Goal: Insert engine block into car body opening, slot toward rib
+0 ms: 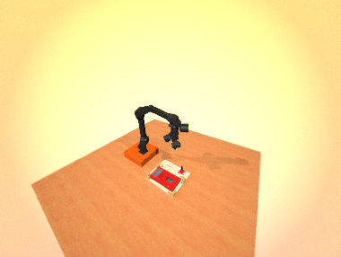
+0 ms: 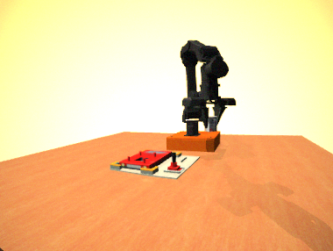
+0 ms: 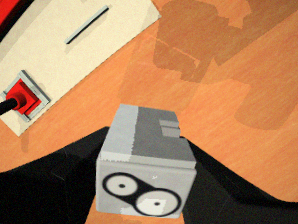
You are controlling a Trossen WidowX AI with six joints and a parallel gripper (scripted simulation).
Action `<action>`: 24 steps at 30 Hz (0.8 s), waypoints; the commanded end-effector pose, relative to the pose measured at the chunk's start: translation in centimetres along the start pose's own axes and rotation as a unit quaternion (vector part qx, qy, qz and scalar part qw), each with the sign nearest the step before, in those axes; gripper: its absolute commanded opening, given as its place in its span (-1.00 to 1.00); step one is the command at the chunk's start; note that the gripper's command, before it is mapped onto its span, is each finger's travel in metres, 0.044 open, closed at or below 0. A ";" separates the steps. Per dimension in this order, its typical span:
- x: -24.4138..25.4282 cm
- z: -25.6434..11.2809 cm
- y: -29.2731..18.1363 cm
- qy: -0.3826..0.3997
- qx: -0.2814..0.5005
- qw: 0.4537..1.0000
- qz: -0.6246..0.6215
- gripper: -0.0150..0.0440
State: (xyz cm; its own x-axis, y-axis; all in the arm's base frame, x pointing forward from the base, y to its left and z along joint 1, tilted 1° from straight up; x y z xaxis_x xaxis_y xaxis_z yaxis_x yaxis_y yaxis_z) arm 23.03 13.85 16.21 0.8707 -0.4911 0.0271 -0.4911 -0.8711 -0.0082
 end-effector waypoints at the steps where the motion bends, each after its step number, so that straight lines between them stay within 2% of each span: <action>1: 0.0 0.1 0.0 0.001 -0.001 0.999 0.042 -0.49; 7: 0.0 1.2 0.0 0.001 -0.001 0.995 0.097 -0.49; 24: 0.0 4.0 0.0 0.001 -0.001 0.995 0.099 -0.49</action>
State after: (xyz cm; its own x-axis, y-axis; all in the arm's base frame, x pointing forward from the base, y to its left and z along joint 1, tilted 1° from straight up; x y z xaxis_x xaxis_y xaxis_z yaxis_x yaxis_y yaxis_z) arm 23.15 13.89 12.90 0.7598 -0.6495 0.0282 -0.6492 -0.7603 -0.0202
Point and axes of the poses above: the point midway between the two fingers, 35 mm back from their tips, its own z axis out along the fingers, its own x axis across the jaws, y = z × x, the point moved 6 cm from there along -z, back along the fingers, and after that the axes turned 15 degrees about -z, right-handed, at the moved point
